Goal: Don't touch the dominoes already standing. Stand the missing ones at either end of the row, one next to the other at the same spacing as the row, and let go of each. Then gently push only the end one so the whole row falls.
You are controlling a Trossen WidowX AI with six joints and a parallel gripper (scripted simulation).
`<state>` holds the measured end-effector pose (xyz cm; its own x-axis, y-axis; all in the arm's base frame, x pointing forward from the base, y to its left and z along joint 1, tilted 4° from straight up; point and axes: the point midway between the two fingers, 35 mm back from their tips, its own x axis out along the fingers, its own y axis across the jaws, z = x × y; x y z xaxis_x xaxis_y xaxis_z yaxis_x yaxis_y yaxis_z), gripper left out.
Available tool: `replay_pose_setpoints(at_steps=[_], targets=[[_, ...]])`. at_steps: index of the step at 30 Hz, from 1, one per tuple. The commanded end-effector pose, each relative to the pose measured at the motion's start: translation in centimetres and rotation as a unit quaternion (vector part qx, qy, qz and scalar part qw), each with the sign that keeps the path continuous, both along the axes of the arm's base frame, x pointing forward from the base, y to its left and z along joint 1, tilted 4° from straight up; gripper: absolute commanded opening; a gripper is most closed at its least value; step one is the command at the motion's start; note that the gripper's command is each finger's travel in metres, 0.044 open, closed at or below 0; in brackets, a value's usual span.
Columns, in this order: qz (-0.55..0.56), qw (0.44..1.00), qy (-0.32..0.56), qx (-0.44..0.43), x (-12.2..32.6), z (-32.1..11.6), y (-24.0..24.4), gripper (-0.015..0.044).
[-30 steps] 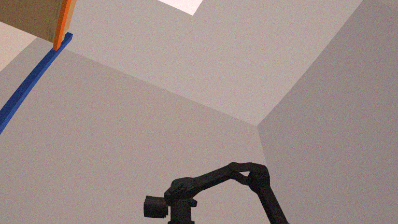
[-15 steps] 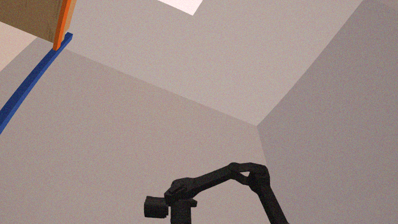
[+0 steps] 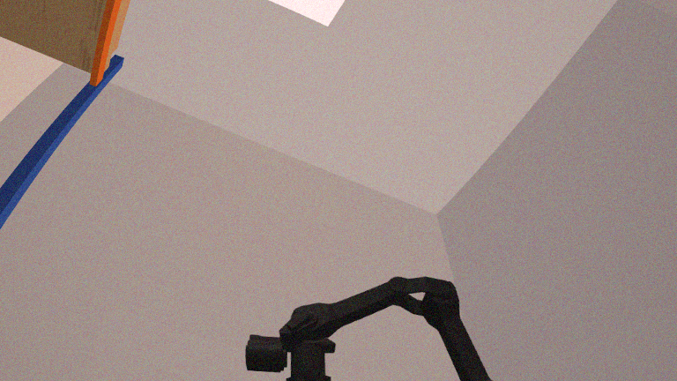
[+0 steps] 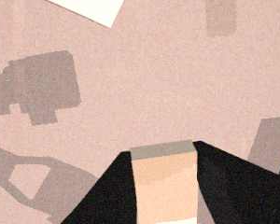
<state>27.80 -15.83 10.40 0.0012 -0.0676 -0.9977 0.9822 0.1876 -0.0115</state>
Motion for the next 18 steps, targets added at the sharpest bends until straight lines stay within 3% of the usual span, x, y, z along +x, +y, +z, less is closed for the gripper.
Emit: replay_pose_setpoints(at_steps=[1, 14, 18], targets=[[0.396, 0.918, 0.03, 0.001, -0.72, 0.09, -0.65, 0.0107], [0.695, 0.717, 0.049, 0.001, -1.05, 0.12, -1.03, 0.0107], [0.742, 0.669, 0.053, 0.001, -1.09, 0.12, -1.09, 0.0107]])
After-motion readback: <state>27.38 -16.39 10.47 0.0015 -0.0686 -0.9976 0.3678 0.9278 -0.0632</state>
